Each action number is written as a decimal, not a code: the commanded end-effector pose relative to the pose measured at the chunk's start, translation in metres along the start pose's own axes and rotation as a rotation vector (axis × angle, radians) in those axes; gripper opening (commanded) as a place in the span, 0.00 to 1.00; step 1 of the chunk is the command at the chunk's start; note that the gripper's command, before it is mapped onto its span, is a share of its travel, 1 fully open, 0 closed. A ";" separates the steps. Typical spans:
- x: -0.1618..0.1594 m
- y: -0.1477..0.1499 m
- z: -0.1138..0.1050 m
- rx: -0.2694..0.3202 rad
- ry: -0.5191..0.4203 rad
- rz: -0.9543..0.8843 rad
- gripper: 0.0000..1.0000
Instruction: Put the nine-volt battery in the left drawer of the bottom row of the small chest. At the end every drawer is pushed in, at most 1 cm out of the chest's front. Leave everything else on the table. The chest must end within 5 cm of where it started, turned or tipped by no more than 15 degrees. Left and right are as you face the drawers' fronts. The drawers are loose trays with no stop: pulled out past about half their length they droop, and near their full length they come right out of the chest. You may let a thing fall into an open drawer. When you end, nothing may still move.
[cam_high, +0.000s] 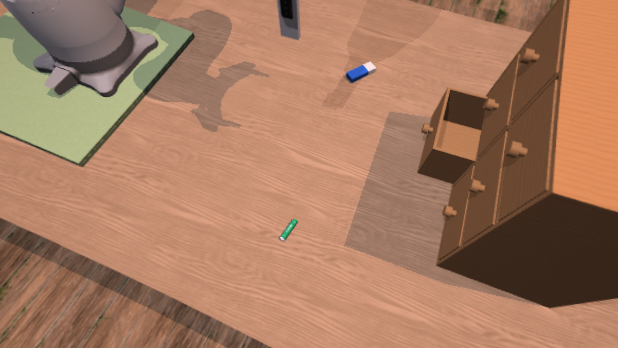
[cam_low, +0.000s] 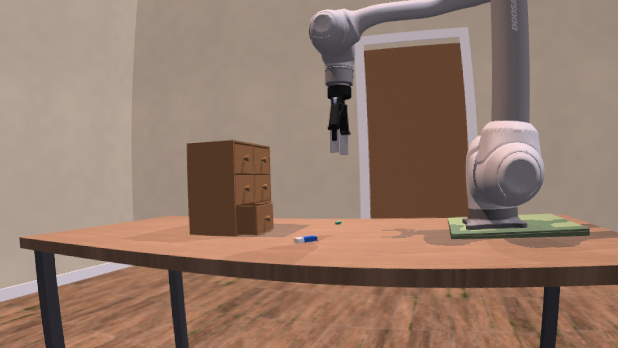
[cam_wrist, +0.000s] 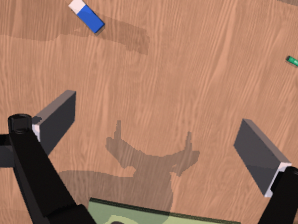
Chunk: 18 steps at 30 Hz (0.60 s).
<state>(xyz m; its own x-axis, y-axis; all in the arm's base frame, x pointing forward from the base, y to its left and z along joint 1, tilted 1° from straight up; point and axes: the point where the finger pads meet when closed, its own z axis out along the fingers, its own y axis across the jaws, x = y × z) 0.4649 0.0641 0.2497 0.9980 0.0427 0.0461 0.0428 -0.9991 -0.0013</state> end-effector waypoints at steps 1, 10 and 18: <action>0.002 0.000 0.002 0.000 0.021 0.000 1.00; 0.009 0.000 0.009 0.000 0.107 0.000 1.00; 0.021 0.000 0.022 0.000 0.260 0.000 1.00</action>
<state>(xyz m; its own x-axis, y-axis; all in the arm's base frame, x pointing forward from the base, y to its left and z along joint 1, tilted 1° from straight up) 0.4825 0.0649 0.2333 0.9671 0.0412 0.2510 0.0429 -0.9991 -0.0014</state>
